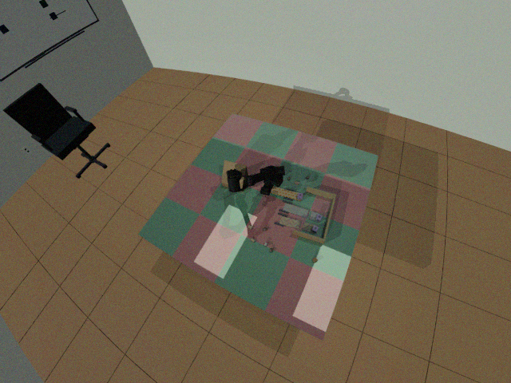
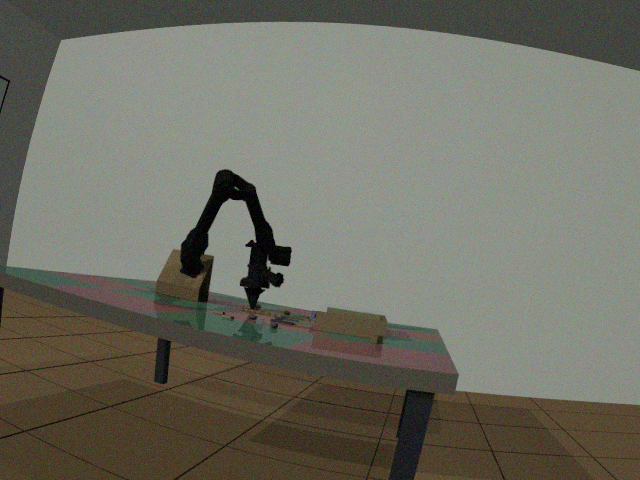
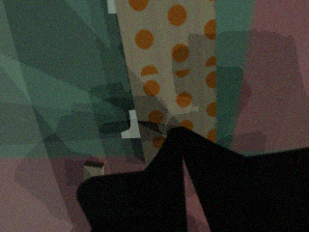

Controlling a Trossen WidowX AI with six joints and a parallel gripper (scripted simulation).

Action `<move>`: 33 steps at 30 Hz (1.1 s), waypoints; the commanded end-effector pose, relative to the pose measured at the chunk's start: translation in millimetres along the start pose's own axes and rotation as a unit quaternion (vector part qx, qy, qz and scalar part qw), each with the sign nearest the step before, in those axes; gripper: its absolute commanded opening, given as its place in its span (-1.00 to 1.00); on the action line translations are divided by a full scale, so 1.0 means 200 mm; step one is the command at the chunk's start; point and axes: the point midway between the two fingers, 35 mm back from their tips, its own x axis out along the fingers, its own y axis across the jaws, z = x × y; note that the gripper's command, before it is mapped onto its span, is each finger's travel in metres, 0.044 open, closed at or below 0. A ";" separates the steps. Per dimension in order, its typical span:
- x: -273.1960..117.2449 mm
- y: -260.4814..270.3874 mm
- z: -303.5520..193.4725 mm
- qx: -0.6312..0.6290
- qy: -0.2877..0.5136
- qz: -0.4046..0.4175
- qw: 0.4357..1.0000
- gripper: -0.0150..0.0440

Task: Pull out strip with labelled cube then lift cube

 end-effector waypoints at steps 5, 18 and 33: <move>0.02 0.00 -0.11 -0.007 0.014 0.000 1.000 -0.49; 0.02 0.00 -0.15 -0.007 0.014 0.000 1.000 -0.49; 0.02 0.00 -0.15 -0.007 0.014 0.000 1.000 -0.49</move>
